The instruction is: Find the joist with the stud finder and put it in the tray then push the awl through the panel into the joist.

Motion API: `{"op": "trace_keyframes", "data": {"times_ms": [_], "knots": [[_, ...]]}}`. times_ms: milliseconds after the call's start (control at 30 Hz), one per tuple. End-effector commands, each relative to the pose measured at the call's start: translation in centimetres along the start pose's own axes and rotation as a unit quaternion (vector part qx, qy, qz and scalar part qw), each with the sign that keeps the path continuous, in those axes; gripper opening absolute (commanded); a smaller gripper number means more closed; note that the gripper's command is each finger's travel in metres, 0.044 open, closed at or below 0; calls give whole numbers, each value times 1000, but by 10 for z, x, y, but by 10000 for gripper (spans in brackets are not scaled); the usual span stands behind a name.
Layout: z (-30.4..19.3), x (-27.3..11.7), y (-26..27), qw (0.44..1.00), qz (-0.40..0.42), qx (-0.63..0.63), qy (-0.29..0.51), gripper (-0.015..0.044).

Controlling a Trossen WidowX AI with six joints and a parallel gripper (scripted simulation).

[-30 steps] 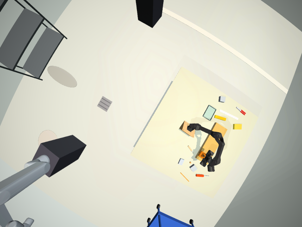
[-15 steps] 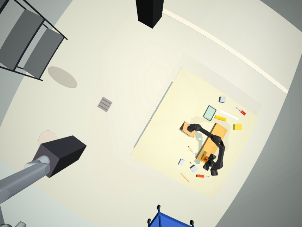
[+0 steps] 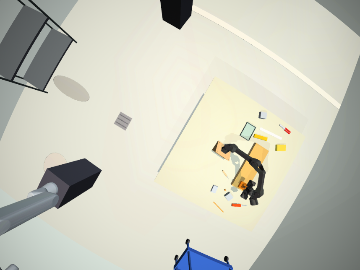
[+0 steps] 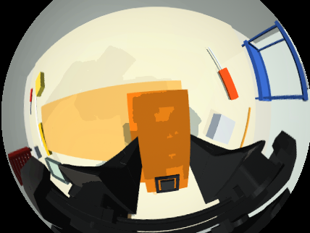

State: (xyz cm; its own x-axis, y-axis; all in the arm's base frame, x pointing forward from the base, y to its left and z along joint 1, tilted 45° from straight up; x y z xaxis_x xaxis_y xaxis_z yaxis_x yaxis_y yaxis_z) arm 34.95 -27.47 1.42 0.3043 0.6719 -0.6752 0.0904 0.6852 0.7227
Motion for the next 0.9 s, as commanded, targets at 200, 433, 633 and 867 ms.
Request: {"op": "trace_keyframes", "data": {"times_ms": [200, 433, 633, 867], "knots": [[-3, 12, -2, 1000, 1, 2, -3, 0], [-5, 21, -2, 1000, 2, 2, -3, 0], [-7, 29, -2, 1000, 2, 2, -3, 0], [-10, 38, -3, 1000, 2, 2, -3, 0]]}}
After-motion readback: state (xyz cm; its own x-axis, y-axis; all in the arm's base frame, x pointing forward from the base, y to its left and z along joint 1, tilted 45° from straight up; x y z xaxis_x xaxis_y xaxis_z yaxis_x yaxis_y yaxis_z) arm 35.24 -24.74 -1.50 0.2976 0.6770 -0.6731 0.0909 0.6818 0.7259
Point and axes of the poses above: the point midway between the two fingers, 35 mm back from their tips, its own x axis out along the fingers, its own y axis across the jaws, z = x × y, the point moved 10 cm from there along -x, back along the fingers, and after that the axes turned 10 degrees about x, right-handed, at the moved point
